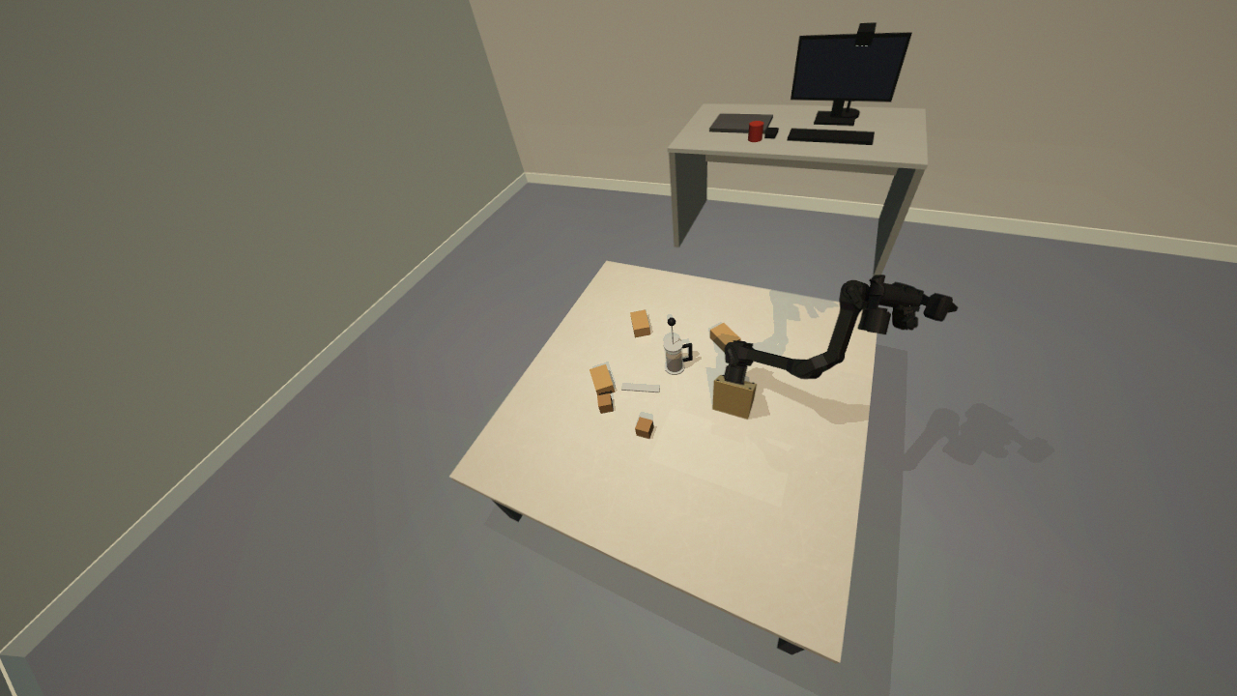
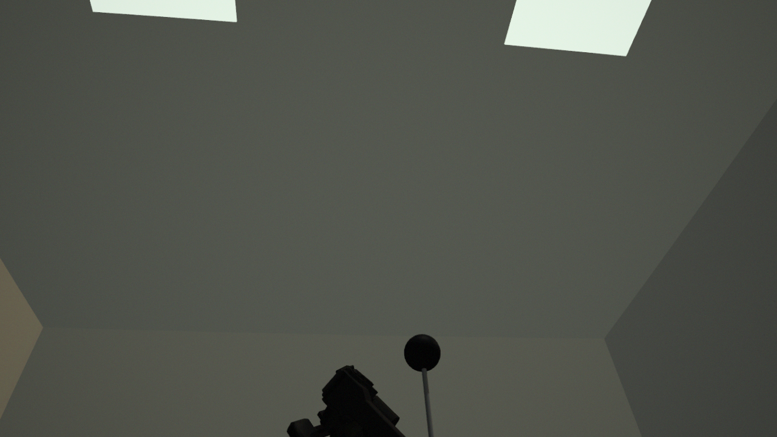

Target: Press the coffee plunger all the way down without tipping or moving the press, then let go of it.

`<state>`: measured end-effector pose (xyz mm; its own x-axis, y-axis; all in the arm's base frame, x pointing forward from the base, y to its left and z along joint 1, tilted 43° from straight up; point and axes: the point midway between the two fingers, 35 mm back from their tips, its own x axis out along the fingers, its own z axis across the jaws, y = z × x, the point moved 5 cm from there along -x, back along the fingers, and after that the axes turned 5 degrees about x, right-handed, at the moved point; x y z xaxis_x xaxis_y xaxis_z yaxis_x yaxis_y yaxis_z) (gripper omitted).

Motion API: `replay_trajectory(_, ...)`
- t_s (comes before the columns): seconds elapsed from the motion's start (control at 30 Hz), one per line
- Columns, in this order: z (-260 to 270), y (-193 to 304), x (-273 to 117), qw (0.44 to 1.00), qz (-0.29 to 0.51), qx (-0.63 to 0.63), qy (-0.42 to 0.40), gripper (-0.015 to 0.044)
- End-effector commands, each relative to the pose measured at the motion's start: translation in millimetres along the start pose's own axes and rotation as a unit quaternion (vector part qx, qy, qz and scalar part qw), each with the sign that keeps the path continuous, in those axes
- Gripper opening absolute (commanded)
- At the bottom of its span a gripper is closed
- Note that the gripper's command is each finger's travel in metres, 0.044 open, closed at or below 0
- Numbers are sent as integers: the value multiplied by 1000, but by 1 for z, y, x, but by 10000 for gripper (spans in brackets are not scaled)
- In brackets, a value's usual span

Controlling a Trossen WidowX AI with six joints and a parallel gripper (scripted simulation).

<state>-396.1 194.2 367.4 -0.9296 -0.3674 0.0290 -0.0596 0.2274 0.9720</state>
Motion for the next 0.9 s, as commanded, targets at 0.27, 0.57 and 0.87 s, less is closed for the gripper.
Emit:
replay_trajectory(0.27,-46,32,4,996,47,-66,36,440)
replay_trajectory(0.57,-109,67,1,979,113,-152,80,440)
replay_trajectory(0.87,-225,108,-27,919,225,-266,185,440)
